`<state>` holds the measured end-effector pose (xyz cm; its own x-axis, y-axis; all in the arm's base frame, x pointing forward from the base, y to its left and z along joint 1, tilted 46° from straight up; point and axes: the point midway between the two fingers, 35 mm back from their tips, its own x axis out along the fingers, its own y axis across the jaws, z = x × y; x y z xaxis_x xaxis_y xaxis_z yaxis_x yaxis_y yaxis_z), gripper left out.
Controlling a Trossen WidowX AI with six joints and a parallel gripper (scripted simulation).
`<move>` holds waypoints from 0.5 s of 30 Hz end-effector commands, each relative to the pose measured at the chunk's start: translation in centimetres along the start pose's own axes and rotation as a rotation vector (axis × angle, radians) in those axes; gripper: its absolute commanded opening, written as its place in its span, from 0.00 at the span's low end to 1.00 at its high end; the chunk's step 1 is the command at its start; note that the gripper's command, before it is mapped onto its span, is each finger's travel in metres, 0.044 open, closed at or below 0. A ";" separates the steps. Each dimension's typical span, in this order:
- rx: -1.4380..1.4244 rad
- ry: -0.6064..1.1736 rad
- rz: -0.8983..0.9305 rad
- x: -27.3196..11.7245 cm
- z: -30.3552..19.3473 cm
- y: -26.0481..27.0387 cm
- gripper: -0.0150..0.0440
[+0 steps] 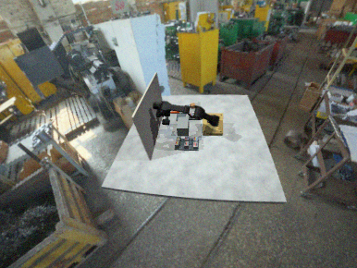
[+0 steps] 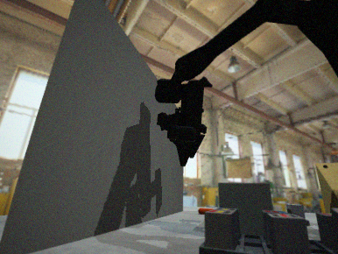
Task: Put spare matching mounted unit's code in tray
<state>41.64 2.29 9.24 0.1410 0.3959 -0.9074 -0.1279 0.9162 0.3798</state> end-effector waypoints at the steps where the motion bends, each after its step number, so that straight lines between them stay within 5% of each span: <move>1: 0.012 0.144 0.357 -3.4 -3.7 -4.2 1.00; 15: 0.017 0.144 0.384 -3.7 -3.9 -4.4 1.00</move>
<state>37.89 -3.64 10.01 -0.0469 0.6816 -0.7302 -0.1178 0.7222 0.6816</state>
